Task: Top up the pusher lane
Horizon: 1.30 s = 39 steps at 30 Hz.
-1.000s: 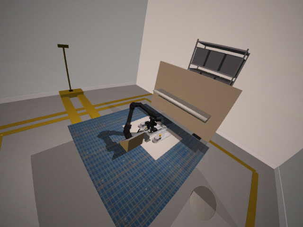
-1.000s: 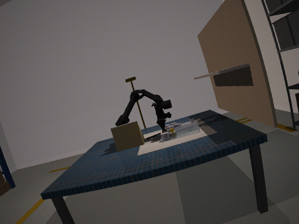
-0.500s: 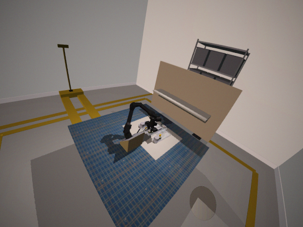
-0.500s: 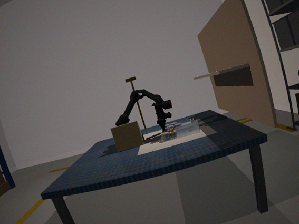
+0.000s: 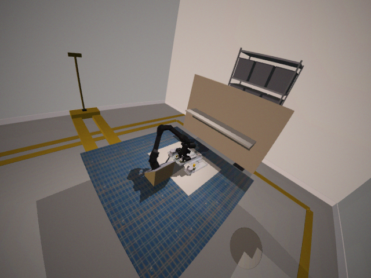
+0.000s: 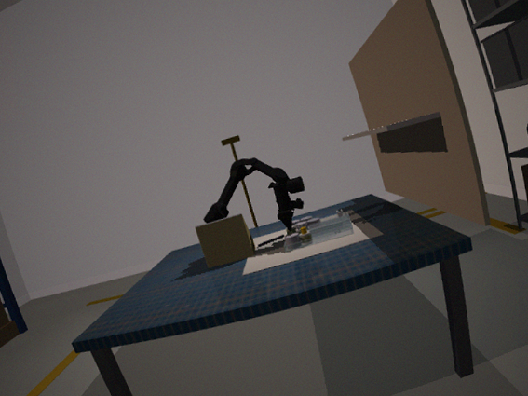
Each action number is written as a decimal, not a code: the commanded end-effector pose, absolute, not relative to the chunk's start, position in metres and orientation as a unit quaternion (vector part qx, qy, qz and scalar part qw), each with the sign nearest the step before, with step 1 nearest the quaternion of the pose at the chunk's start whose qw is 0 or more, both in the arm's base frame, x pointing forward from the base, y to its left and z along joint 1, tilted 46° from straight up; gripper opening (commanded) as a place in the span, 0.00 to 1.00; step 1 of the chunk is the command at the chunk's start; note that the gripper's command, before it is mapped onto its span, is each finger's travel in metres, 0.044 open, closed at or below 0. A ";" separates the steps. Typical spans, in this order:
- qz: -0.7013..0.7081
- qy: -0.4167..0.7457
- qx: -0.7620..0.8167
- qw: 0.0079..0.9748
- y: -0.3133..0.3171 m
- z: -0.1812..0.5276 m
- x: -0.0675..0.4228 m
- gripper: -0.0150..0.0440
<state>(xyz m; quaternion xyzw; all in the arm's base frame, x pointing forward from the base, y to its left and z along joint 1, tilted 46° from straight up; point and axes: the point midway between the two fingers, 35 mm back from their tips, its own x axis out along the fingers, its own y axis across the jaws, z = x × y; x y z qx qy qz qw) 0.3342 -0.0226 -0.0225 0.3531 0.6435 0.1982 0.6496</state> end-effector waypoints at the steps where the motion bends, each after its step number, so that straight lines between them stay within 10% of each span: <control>1: 0.202 0.634 0.353 0.658 -0.023 -0.021 0.341 0.25; 39: 0.202 0.633 0.353 0.658 -0.012 -0.032 0.341 0.25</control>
